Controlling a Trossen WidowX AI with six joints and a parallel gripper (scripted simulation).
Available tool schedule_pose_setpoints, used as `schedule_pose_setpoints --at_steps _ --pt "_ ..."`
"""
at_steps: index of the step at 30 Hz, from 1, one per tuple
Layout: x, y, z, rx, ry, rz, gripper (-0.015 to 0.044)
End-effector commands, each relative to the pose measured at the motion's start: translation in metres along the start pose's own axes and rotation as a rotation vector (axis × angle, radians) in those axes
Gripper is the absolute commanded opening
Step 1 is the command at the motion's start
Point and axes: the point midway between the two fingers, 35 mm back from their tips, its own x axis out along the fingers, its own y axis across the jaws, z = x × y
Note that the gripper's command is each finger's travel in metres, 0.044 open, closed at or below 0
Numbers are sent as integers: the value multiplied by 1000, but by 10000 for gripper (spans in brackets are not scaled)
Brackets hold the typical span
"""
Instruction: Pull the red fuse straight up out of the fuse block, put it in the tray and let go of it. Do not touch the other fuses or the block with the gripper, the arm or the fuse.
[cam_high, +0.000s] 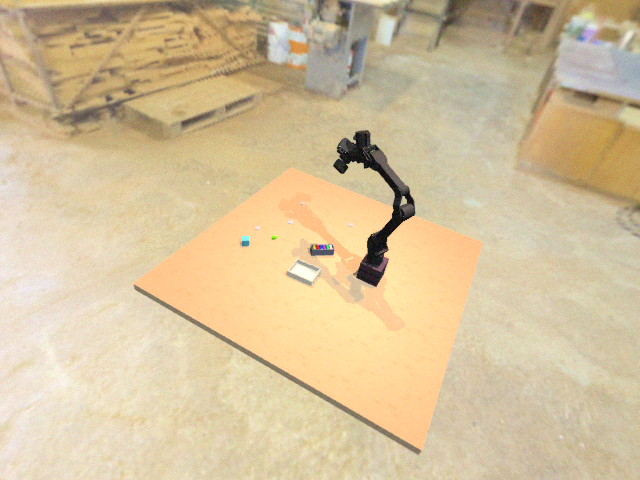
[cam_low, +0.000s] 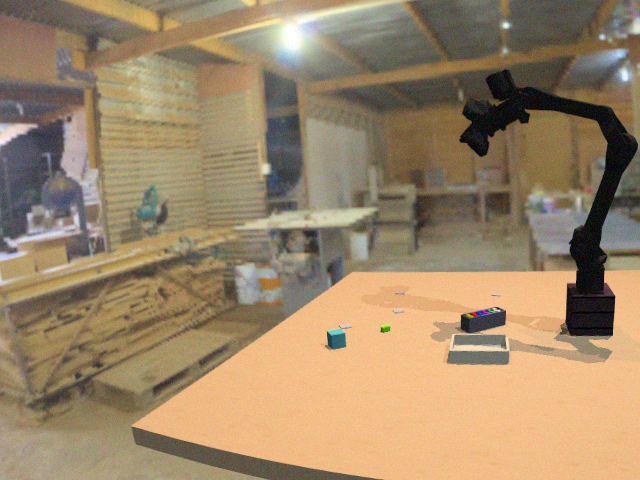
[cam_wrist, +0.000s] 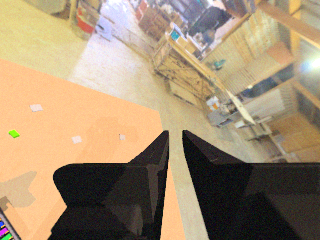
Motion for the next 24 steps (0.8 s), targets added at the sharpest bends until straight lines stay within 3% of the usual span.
schedule_pose_setpoints --at_steps 1,6,12,20,24 --pt "32 44 -13 -202 43 143 60" --pt "70 121 -39 -545 74 386 60" --pt "90 218 -81 -965 33 703 60" --pt "72 337 -155 -1511 -175 1173 60" --pt "52 372 -194 -1710 -315 1377 60"
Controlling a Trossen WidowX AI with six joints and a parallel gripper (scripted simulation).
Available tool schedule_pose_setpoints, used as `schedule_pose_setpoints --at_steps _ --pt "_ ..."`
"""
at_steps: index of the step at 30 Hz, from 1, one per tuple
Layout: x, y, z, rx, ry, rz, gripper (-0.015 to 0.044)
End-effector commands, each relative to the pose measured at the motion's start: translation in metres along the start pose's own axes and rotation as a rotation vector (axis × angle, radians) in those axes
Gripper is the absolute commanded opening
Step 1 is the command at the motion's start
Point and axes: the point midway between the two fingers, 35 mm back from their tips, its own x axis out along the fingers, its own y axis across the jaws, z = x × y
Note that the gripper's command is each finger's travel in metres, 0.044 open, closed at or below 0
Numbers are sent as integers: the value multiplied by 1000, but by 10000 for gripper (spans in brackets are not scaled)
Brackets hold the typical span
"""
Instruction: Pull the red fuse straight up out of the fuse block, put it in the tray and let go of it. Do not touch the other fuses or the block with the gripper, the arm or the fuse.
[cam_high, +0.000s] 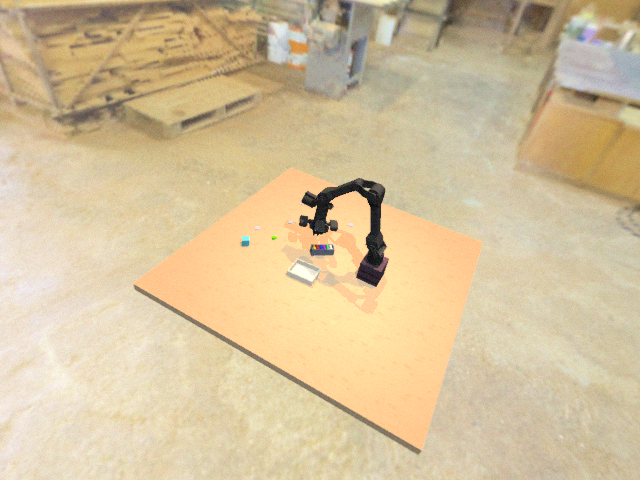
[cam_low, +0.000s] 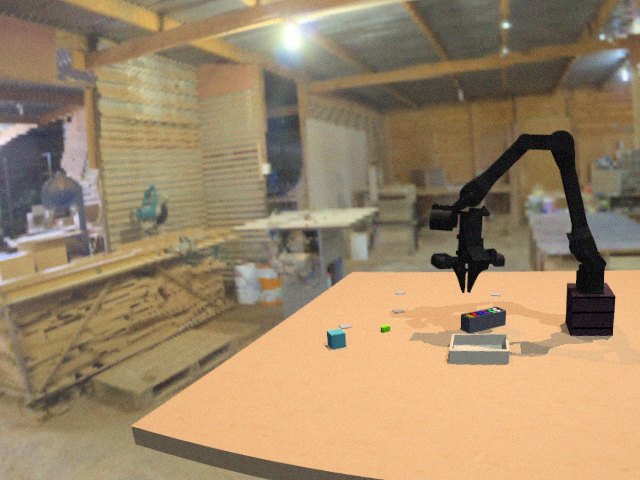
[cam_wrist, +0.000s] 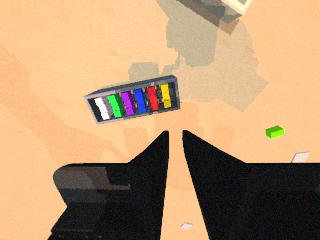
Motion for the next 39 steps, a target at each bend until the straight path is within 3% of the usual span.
schedule_pose_setpoints --at_steps 1,39 --pt "21 15 20 -148 -69 71 60" --pt "51 22 19 -148 -69 72 60"
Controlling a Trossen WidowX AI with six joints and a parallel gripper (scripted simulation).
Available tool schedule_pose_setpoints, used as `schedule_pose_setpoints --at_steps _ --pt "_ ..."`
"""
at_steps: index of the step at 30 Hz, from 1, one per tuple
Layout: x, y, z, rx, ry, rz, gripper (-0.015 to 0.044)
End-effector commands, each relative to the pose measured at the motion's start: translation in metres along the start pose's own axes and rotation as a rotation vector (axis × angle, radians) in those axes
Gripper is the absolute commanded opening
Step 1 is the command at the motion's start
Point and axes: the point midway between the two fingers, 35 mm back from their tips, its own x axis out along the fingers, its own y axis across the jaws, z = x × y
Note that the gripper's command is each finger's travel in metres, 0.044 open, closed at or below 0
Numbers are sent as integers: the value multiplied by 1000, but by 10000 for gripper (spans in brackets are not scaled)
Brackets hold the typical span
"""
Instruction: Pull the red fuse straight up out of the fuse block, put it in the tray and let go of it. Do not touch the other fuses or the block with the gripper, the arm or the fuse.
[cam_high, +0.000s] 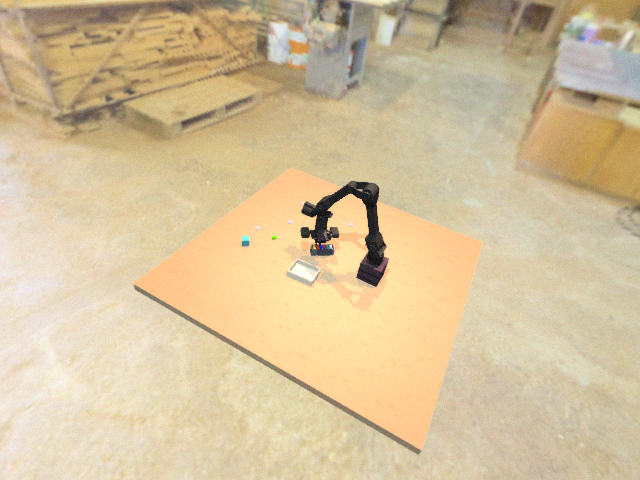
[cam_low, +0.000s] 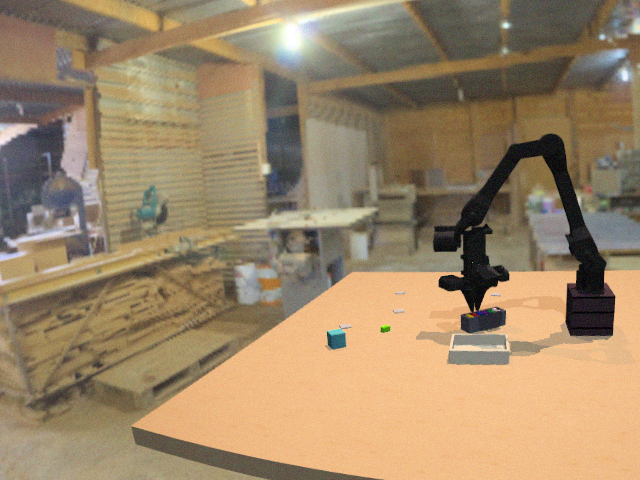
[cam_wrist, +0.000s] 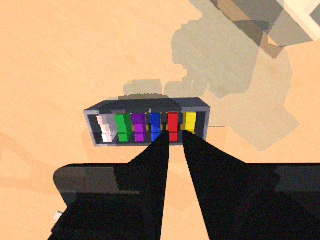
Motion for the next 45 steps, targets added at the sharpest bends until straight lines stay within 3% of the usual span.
schedule_pose_setpoints --at_steps 1,33,45 --pt "5 2 2 -5 -10 2 60" --pt "15 2 2 -5 -10 2 60" --pt "14 2 1 -1 -5 6 0"
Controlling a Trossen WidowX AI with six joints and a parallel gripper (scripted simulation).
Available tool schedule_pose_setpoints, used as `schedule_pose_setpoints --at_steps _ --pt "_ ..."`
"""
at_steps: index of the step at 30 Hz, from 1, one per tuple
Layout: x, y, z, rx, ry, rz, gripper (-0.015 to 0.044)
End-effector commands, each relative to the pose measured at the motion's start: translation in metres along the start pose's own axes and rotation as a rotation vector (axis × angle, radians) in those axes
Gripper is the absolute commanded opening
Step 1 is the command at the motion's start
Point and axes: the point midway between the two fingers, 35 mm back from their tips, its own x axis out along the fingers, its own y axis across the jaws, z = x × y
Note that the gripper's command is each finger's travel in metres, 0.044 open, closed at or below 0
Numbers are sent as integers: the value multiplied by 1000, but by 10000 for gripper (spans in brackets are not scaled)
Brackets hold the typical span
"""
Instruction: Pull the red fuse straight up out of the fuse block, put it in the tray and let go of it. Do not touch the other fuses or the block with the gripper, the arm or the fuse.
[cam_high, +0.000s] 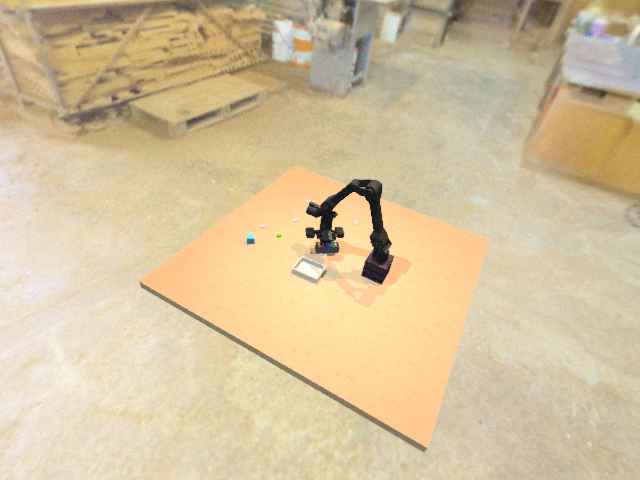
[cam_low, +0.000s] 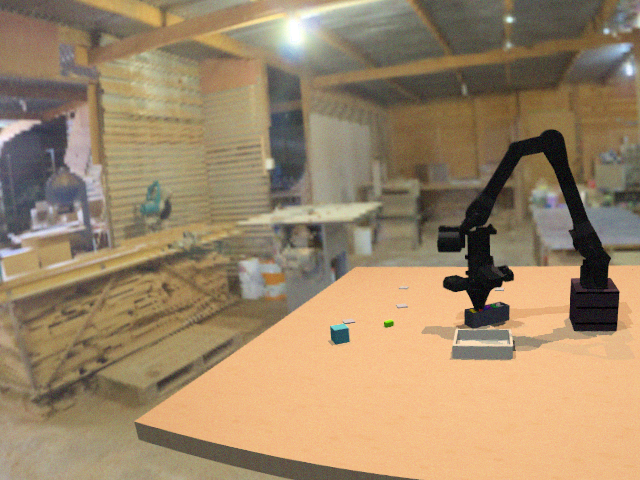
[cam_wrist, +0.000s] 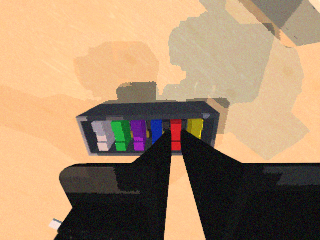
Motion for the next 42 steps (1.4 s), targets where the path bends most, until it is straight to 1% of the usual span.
schedule_pose_setpoints --at_steps 1,42 --pt "0 0 0 0 0 0 0" --pt "-19 -1 0 -2 -2 -2 0"
